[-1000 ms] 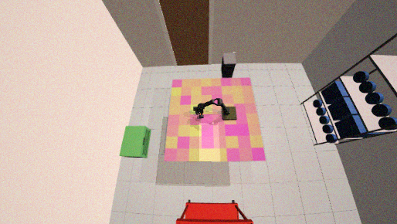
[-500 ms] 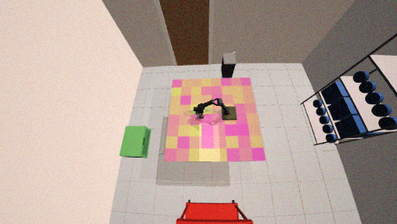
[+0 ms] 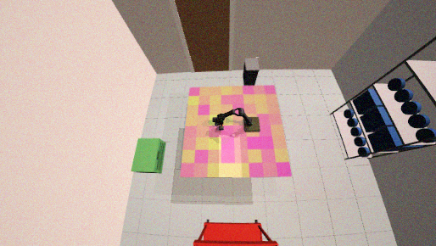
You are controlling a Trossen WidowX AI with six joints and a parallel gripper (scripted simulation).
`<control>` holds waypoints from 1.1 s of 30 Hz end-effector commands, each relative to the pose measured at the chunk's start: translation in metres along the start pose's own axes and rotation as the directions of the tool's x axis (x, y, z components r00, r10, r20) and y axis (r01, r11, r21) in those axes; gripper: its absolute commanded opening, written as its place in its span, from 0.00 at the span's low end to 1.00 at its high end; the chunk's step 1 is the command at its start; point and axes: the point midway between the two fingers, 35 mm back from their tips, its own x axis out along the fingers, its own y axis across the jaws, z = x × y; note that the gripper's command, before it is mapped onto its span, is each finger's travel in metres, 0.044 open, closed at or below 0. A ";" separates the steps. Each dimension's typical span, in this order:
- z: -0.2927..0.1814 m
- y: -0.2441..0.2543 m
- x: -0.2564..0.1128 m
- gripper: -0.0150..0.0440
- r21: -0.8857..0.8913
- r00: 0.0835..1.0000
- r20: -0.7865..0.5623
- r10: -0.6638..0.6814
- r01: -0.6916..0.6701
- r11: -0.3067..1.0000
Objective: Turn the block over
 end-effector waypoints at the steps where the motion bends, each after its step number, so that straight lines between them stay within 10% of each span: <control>1: 0.001 0.000 -0.005 0.41 0.003 1.000 0.002 -0.002 0.002 1.000; 5: 0.000 0.000 -0.029 0.25 0.003 1.000 0.002 -0.003 0.003 1.000; 33: 0.002 0.000 -0.019 0.25 0.005 0.940 0.341 -0.003 0.002 1.000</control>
